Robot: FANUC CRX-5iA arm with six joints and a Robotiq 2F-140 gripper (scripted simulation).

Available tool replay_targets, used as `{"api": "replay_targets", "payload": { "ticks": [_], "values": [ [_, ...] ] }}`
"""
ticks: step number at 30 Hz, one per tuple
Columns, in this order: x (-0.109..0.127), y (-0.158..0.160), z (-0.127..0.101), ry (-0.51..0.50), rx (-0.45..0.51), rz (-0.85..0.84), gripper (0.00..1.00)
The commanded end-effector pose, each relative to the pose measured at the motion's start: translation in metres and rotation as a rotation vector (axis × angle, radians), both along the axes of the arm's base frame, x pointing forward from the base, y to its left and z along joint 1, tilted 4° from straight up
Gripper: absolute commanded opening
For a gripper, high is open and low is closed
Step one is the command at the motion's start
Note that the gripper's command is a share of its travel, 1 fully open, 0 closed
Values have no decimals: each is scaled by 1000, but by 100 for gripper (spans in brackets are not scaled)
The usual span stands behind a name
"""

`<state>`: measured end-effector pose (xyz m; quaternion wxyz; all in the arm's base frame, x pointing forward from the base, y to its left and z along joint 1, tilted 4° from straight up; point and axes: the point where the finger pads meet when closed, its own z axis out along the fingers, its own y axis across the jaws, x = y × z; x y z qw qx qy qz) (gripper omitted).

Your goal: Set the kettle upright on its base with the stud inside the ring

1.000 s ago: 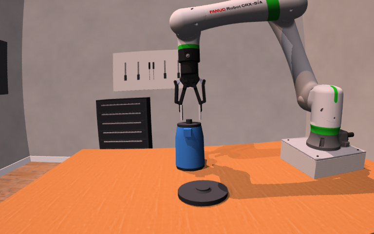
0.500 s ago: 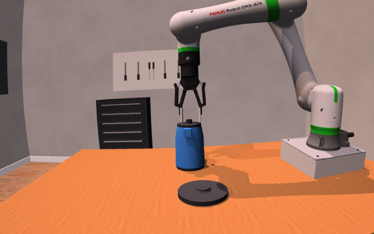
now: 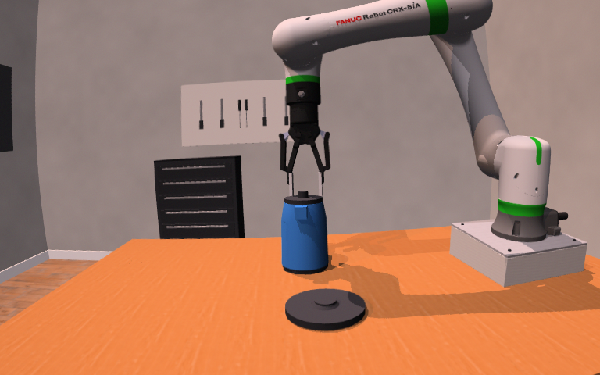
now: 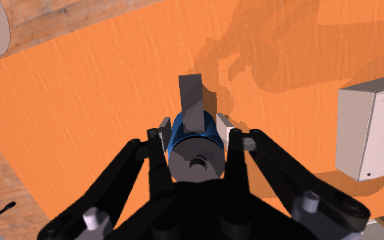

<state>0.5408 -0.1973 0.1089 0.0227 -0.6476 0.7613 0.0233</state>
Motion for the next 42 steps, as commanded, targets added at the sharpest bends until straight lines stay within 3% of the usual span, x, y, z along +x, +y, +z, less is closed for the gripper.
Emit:
{"api": "replay_targets", "payload": {
  "ticks": [1, 21, 42],
  "values": [
    [0, 0, 0, 0, 0, 0, 47],
    [0, 0, -2, 0, 0, 0, 47],
    [0, 3, -41, 0, 0, 0, 47]
  ]
}}
